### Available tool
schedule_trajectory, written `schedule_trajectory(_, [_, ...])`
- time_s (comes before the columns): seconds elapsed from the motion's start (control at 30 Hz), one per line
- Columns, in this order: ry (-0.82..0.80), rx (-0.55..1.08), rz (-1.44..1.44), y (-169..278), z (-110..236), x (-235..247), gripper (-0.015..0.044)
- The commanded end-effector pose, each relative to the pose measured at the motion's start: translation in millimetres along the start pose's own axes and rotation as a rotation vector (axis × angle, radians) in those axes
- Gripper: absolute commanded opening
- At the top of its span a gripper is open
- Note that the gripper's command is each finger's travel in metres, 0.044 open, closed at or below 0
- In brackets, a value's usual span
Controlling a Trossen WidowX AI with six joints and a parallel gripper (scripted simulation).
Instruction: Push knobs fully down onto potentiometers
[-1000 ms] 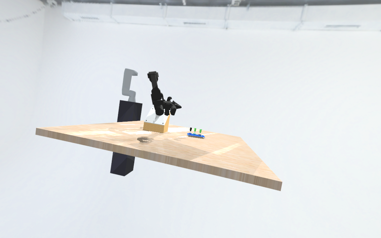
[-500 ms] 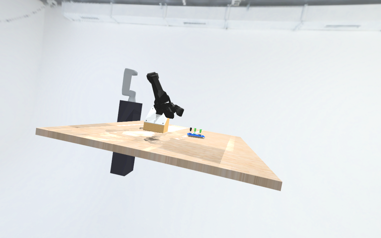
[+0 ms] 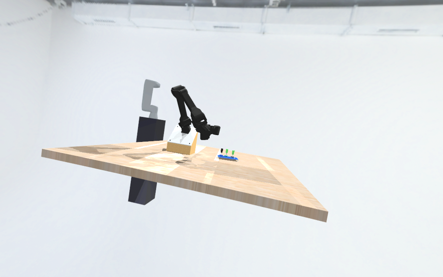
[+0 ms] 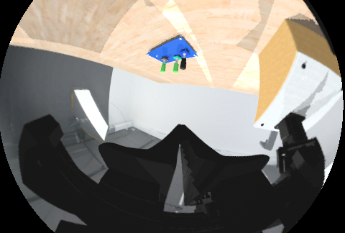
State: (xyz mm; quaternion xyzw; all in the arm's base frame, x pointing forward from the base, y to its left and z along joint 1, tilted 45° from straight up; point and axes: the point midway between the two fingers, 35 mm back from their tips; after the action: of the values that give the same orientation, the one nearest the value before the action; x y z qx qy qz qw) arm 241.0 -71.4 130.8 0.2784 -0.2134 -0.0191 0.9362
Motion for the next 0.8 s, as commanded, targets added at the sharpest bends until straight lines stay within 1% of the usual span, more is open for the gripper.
schedule_trajectory(0.0, [0.084, -0.034, 0.105, -5, -12, -2, 0.0000])
schedule_trajectory(0.43, [0.337, -0.109, 0.412, -17, -46, -11, 0.0000])
schedule_trajectory(0.77, [0.500, -0.144, 0.609, -21, -68, -16, 0.0000])
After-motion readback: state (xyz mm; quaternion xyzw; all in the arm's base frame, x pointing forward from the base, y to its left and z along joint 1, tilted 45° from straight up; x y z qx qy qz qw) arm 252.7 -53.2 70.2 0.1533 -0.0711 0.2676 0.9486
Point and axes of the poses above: the point midway between the two fingers, 35 mm back from their tips, its own z axis back along the fingers, its own x axis across the jaws, y = z × x, and after that the axes turned 6 degrees about z, right-handed
